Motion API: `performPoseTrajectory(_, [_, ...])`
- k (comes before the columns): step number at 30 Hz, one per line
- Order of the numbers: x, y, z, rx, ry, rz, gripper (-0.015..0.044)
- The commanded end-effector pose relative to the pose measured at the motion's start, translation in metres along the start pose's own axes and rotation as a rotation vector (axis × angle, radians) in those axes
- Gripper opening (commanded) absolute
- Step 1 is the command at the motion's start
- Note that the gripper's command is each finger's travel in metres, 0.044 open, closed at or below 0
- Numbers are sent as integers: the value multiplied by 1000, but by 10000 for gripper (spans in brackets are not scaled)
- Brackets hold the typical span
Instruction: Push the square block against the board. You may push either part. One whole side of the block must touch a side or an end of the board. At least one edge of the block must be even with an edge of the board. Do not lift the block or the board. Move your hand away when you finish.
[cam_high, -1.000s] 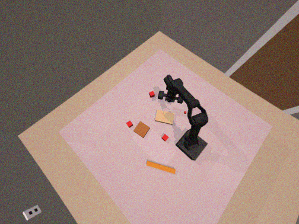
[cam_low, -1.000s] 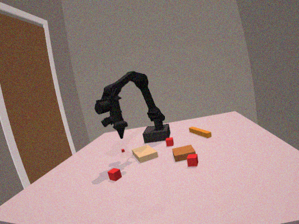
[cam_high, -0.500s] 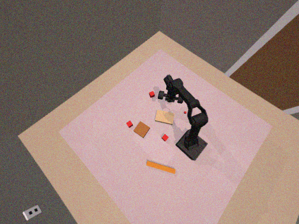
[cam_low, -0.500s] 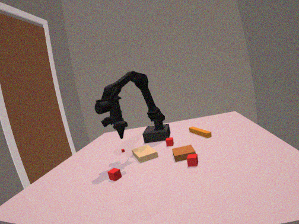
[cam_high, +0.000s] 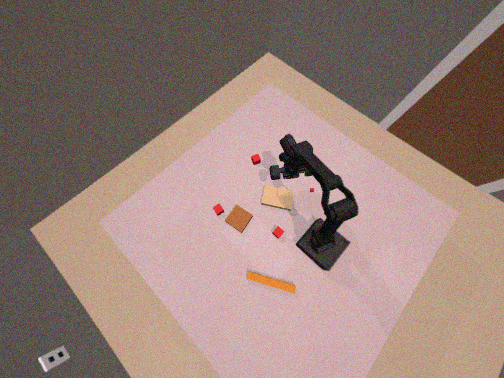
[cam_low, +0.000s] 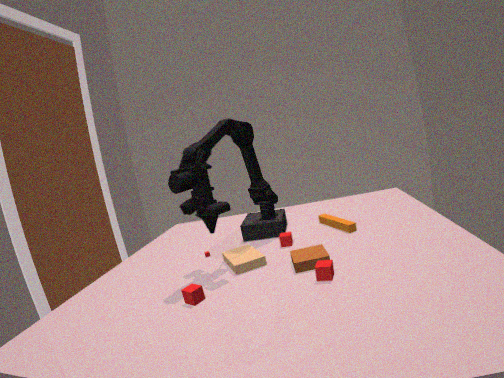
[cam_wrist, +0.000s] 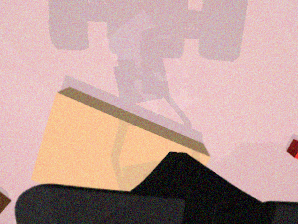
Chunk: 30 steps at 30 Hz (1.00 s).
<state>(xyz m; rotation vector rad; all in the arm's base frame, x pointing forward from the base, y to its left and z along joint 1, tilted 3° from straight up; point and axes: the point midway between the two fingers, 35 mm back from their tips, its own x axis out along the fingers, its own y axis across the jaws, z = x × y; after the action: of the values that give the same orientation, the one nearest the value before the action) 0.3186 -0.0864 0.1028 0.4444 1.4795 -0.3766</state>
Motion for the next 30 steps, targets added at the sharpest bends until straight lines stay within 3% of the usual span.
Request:
performPoseTrajectory(1, [4, -6, -16, -153, -1, 1, 0])
performPoseTrajectory(30, [56, -40, -124, -1147, 6, 5, 0])
